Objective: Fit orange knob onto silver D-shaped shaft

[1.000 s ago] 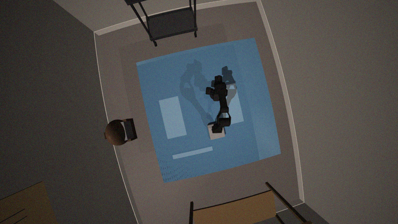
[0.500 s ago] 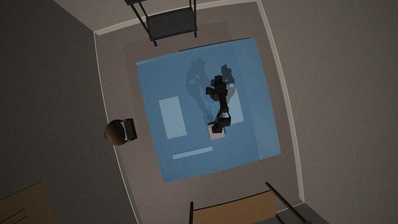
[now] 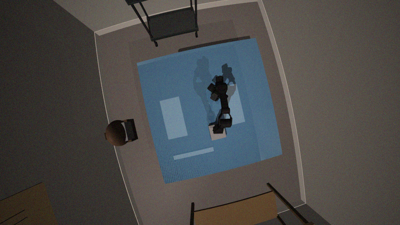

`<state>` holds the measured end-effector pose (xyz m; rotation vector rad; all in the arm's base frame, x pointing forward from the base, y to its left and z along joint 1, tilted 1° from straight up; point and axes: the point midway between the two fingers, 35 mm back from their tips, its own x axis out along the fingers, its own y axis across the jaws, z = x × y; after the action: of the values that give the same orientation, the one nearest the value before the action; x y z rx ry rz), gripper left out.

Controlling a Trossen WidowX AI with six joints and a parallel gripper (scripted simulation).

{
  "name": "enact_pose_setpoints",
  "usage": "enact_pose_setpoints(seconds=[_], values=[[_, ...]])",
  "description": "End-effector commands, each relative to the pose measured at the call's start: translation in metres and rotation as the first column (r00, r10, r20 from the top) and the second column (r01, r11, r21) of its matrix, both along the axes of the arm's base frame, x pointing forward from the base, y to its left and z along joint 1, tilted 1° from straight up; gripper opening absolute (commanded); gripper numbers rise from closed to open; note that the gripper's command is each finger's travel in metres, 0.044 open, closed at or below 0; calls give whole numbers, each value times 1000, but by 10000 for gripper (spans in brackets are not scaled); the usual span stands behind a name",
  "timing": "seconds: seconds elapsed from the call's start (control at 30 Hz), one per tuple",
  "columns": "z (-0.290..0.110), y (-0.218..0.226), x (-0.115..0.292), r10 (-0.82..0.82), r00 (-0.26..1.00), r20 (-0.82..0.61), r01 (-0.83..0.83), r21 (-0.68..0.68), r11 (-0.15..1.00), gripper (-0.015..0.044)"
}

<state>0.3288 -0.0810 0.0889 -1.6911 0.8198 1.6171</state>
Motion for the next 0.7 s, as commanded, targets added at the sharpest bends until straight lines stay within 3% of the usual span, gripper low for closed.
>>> enact_pose_setpoints(seconds=[0.0, 0.17, 0.37, 0.57, 0.67], values=[[-1, 1, -2, -303, 953, 2, 303, 17, 953, 0], [-3, 0, -5, -610, 792, -6, 610, 31, 792, 0], [-4, 0, -5, -879, 476, -21, 879, 44, 475, 0], [-3, 0, -5, -995, 90, -39, 995, 50, 88, 0], [-1, -1, -4, -998, 44, -42, 998, 50, 41, 0]])
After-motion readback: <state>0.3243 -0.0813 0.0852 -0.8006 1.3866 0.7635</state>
